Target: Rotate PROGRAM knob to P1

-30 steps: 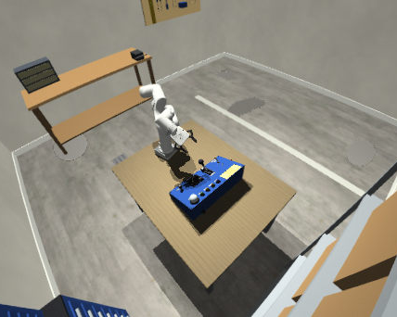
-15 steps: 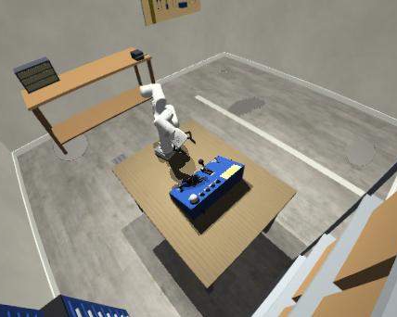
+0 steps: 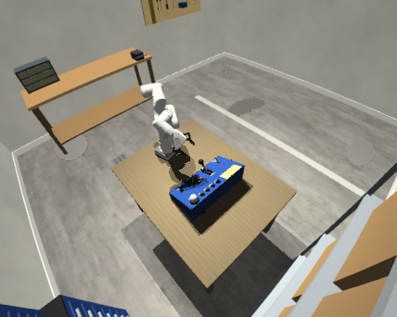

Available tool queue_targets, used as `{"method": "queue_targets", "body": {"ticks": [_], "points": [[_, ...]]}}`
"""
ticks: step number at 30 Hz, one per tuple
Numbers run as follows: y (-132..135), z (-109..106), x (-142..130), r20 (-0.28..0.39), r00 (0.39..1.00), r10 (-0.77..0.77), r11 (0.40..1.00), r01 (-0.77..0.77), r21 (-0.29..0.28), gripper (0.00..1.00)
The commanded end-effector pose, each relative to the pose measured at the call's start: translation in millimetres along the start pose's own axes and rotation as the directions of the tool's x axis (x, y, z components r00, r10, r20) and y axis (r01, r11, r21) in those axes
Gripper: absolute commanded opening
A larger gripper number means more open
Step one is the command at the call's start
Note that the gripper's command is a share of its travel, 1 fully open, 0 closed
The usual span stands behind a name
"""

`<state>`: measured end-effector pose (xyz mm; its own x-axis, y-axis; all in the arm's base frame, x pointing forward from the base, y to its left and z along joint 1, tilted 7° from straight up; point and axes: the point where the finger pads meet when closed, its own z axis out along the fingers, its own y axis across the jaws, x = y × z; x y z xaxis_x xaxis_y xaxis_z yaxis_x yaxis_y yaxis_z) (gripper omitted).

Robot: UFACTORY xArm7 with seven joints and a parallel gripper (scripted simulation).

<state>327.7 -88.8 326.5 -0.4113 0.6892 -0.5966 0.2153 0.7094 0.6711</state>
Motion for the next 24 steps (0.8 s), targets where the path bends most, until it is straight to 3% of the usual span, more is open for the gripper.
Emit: {"method": "queue_targets", "body": {"ticks": [1, 13, 15, 24], "points": [[-10, 0, -4, 0.007, 0.986, 0.164, 0.986, -0.164, -0.009, 1.00], [-10, 0, -4, 0.007, 0.986, 0.164, 0.986, -0.164, -0.009, 1.00], [-25, 1, -8, 0.012, 0.917, 0.399, 0.917, -0.398, -0.027, 1.00], [-25, 1, -8, 0.012, 0.917, 0.399, 0.917, -0.398, -0.027, 1.00]]}}
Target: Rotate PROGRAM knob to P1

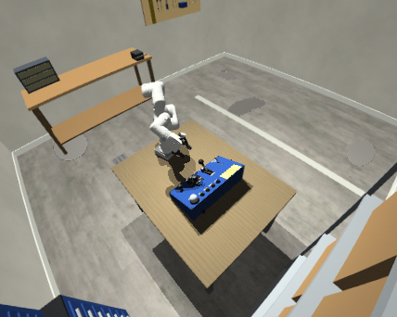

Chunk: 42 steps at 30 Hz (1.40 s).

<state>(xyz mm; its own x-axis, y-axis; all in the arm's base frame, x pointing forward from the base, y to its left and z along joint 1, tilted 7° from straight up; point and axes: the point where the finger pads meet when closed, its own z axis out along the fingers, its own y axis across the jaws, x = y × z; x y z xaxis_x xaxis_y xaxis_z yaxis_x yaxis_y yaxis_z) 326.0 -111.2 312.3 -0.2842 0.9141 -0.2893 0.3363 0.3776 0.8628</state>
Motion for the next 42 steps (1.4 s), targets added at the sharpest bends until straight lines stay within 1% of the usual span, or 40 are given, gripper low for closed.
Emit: {"method": "queue_targets", "body": {"ticks": [1, 6, 7, 8, 23, 25, 40, 42], "points": [[1, 0, -1, 0.002, 1.000, 0.006, 1.000, -0.006, -0.001, 1.00], [1, 0, -1, 0.002, 1.000, 0.006, 1.000, -0.006, -0.001, 1.00], [-5, 0, -6, 0.005, 0.992, 0.125, 0.992, -0.125, -0.009, 1.00], [-12, 0, -10, 0.008, 0.971, 0.241, 0.970, -0.241, -0.017, 1.00], [-12, 0, -10, 0.008, 0.971, 0.241, 0.970, -0.241, -0.017, 1.00], [-26, 0, -17, 0.010, 0.892, 0.453, 0.891, -0.452, -0.033, 1.00], [-26, 0, -17, 0.010, 0.892, 0.453, 0.891, -0.452, -0.033, 1.00], [-40, 0, -24, 0.007, 0.775, 0.632, 0.774, -0.631, -0.049, 1.00]]}}
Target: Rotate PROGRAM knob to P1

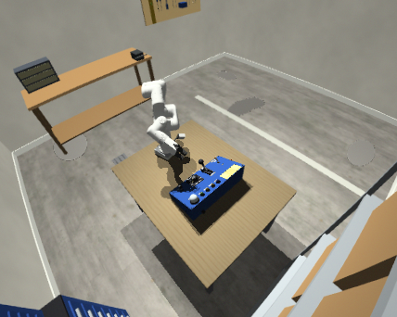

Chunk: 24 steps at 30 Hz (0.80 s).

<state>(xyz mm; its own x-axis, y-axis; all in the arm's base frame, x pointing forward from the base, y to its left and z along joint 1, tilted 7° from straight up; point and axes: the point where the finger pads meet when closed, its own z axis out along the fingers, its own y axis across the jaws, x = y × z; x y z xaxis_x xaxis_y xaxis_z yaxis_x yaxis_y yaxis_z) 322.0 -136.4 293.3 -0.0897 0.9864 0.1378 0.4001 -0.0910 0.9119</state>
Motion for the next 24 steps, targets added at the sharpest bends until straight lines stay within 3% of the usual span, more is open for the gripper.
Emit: {"method": "queue_targets", "body": {"ticks": [1, 15, 17, 24], "points": [[-8, -1, -12, 0.006, 0.979, 0.204, 0.979, -0.203, -0.016, 1.00], [-8, -1, -12, 0.006, 0.979, 0.204, 0.979, -0.203, -0.016, 1.00], [-17, -1, -23, 0.007, 0.919, 0.395, 0.919, -0.394, -0.030, 1.00], [-17, -1, -23, 0.007, 0.919, 0.395, 0.919, -0.394, -0.030, 1.00]]}}
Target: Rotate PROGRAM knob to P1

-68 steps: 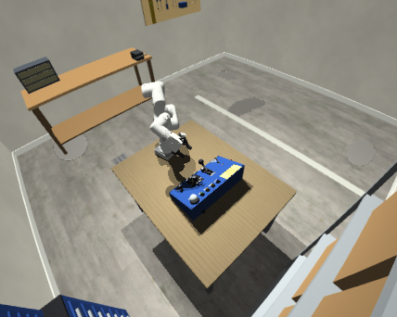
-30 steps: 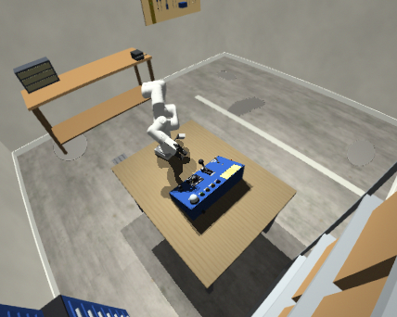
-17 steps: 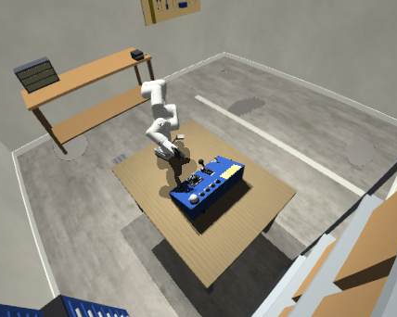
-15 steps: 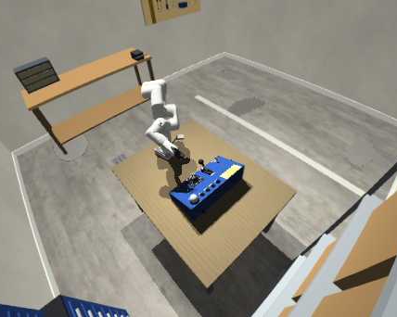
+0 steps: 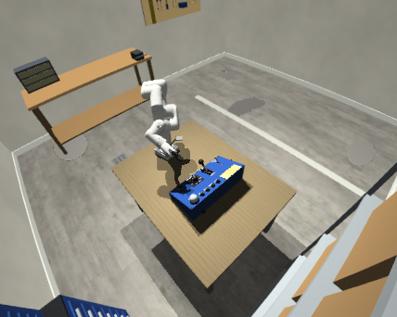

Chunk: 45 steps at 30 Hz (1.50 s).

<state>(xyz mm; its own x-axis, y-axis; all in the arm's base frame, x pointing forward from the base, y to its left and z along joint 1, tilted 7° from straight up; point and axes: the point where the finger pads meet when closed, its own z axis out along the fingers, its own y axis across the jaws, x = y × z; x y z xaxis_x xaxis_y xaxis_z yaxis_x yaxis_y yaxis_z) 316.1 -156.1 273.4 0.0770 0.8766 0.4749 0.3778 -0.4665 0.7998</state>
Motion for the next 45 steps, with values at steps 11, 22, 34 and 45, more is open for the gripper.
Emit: {"method": "queue_targets", "body": {"ticks": [11, 22, 34, 45], "points": [[-3, -1, -13, 0.004, 0.981, 0.195, 0.981, -0.195, -0.015, 1.00], [-3, -1, -13, 0.004, 0.981, 0.195, 0.981, -0.195, -0.015, 1.00], [-8, -1, -24, 0.005, 0.934, 0.357, 0.934, -0.357, -0.027, 1.00], [-11, -1, -29, 0.004, 0.904, 0.428, 0.903, -0.428, -0.033, 1.00]]}}
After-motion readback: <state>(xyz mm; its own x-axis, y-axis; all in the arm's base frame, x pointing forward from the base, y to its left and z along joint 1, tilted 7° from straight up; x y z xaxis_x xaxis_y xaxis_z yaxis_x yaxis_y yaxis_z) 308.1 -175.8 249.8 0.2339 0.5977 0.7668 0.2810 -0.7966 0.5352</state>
